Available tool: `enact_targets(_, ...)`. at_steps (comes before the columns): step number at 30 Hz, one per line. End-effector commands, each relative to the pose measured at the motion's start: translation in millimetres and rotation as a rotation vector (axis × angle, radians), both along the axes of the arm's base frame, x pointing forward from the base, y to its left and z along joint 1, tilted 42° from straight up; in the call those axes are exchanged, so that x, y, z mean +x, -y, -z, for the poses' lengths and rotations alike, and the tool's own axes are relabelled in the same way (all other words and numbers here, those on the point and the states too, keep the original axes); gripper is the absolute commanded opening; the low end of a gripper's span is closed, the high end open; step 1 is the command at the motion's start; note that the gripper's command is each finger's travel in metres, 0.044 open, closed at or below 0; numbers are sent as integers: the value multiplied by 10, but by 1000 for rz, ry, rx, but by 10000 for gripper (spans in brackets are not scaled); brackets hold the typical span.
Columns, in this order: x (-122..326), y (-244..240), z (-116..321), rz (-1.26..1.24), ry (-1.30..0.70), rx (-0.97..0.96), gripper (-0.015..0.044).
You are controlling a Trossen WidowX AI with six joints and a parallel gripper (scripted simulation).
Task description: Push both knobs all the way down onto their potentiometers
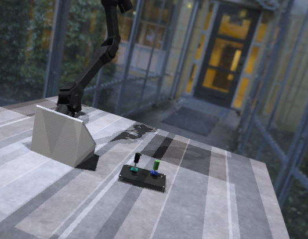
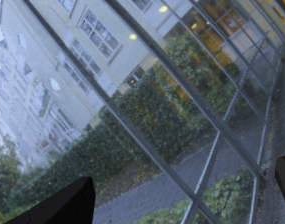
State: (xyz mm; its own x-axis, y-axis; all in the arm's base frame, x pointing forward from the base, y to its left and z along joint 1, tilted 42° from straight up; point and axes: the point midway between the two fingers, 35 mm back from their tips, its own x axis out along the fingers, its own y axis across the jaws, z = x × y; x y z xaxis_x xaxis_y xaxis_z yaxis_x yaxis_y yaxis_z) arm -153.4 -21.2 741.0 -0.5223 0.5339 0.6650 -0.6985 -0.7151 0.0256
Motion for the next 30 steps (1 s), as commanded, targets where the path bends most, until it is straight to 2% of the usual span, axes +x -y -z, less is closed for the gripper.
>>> enact_targets(1,-2,5,0,-1,0,1,374)
enact_targets(8,-92,308,-6,-75,10,69,190)
enact_targets(15,-208,896,14,-185,22,225,6)
enact_targets(30,-133,2203,282,-494,8,534,0)
